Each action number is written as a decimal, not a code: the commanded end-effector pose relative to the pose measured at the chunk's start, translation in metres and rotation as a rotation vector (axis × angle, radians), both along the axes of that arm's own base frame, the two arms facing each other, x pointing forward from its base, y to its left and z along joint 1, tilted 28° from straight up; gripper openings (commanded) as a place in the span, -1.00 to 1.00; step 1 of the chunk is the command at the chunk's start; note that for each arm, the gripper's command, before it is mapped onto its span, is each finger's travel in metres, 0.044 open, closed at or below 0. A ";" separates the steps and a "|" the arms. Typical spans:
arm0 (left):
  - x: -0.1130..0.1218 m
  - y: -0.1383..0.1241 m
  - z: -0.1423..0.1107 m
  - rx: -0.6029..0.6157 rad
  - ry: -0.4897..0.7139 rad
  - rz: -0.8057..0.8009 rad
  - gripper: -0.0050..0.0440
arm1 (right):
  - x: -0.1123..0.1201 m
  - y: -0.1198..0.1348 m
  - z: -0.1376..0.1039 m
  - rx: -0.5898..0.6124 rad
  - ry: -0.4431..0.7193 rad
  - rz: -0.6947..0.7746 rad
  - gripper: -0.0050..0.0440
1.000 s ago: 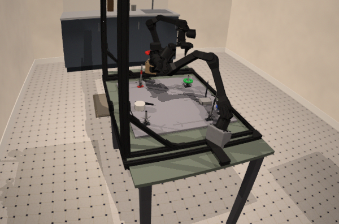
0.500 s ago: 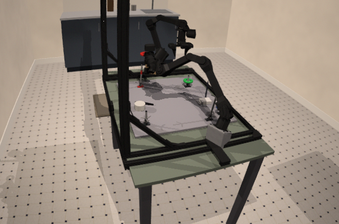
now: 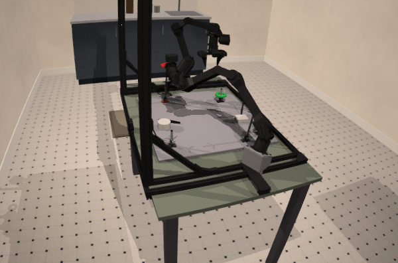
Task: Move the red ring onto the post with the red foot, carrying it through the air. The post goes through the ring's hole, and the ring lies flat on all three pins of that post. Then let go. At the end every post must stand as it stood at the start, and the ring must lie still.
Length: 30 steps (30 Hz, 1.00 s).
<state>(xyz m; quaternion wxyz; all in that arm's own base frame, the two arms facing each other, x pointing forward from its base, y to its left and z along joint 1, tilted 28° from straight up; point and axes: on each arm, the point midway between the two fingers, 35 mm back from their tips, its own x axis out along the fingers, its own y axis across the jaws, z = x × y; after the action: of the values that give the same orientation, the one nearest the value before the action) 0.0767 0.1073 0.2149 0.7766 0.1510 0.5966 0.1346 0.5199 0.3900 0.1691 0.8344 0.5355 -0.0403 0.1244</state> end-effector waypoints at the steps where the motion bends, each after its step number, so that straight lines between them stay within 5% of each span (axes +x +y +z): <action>1: 0.000 -0.001 0.000 -0.002 -0.004 0.003 0.84 | 0.004 0.002 -0.004 0.011 -0.014 0.003 -0.80; 30: 0.000 -0.001 0.000 -0.002 -0.004 0.003 0.84 | 0.037 -0.021 -0.074 0.076 -0.214 -0.076 -0.80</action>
<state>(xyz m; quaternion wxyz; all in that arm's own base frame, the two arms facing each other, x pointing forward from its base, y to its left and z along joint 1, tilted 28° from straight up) 0.0767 0.1073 0.2149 0.7767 0.1510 0.5965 0.1346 0.5554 0.3727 0.1052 0.8103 0.5507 -0.1402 0.1431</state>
